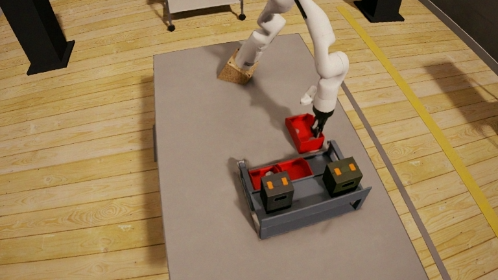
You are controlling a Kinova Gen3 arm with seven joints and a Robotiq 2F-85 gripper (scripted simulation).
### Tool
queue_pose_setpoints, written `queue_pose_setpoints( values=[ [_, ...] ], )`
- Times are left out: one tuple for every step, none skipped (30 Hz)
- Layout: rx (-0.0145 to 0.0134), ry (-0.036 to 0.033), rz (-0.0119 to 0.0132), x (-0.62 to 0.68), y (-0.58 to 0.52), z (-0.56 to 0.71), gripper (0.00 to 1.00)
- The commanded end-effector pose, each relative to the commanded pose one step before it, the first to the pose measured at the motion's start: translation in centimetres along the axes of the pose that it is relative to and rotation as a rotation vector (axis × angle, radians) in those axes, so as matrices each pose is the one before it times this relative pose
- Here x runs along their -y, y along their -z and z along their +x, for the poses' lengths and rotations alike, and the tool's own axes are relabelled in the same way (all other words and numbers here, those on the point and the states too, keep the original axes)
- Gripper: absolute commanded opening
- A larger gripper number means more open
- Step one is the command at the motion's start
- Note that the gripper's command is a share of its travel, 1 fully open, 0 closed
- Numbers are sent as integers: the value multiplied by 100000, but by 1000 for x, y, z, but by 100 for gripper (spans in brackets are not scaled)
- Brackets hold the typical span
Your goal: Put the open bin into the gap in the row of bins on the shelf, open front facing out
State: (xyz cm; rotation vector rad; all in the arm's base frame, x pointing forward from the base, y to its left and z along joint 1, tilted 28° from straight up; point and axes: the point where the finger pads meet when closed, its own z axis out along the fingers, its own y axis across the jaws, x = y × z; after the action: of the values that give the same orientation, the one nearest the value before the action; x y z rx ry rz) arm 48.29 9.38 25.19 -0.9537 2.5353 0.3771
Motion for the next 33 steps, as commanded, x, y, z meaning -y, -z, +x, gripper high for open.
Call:
queue_pose_setpoints(
  values=[
    [-5,8151,-242,98,-88,-585,39],
    [0,0,0,0,0,0,39],
    [0,0,0,0,0,0,39],
    [0,0,0,0,0,0,39],
    [0,0,0,0,0,0,39],
    [0,0,0,0,0,0,39],
    [0,0,0,0,0,0,39],
    [0,0,0,0,0,0,39],
    [0,0,0,0,0,0,39],
    [0,0,0,0,0,0,39],
    [8,5159,65,-31,62,191,39],
    [5,5200,-15,-51,41,186,39],
    [5,5200,-15,-61,41,183,39],
    [5,5200,-15,-70,41,180,39],
    [5,5200,-15,-79,41,176,39],
    [0,0,0,0,0,0,39],
    [0,0,0,0,0,0,39],
    [0,0,0,0,0,0,39],
    [0,0,0,0,0,0,39],
    [0,0,0,0,0,0,39],
    [0,0,0,0,0,0,39],
    [0,0,0,0,0,0,39],
    [0,0,0,0,0,0,39],
    [0,0,0,0,0,0,39],
    [0,0,0,0,0,0,39],
    [0,0,0,0,0,0,39],
    [0,0,0,0,0,0,39],
    [-20,5273,-20,-66,18,55,39],
    [7,5200,-14,-38,26,100,39],
    [7,5200,-14,-43,26,98,39],
    [7,5200,-14,-48,26,95,39],
    [7,5200,-14,-53,26,93,39],
    [0,0,0,0,0,0,39]
  ],
)
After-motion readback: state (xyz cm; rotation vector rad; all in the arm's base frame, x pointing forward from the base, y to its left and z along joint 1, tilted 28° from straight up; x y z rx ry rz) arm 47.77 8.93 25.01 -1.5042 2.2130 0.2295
